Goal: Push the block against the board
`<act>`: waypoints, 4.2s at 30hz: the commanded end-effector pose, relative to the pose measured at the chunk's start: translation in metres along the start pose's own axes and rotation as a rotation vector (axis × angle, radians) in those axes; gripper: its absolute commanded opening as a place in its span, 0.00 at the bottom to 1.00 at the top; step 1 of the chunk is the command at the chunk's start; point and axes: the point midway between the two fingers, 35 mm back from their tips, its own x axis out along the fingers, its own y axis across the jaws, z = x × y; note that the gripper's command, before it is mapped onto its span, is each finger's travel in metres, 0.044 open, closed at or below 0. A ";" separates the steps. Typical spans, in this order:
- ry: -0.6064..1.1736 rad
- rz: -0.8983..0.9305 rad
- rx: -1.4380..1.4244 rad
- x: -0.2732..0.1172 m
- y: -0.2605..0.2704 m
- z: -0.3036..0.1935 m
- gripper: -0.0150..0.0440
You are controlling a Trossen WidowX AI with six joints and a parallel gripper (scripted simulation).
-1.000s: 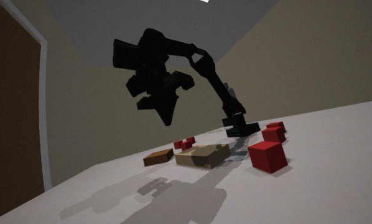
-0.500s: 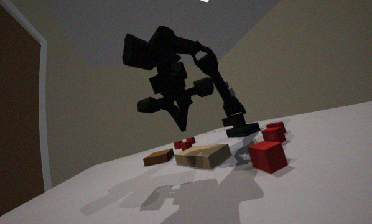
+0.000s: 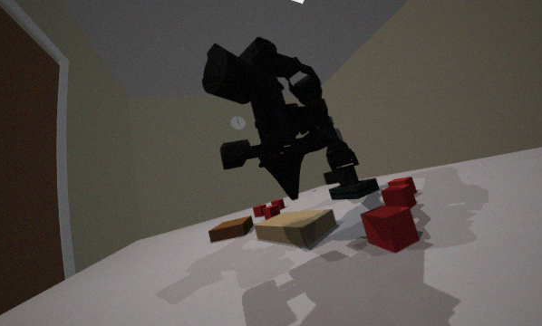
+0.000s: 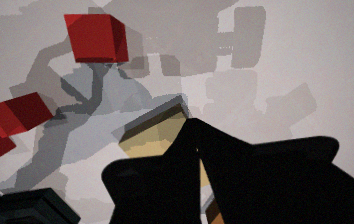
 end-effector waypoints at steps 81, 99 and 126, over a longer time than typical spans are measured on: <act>0.012 -0.001 -0.408 0.073 -0.013 -0.073 0.25; 0.015 -0.002 -0.408 0.073 -0.026 -0.100 0.25; 0.010 -0.001 -0.408 0.073 -0.015 -0.061 0.25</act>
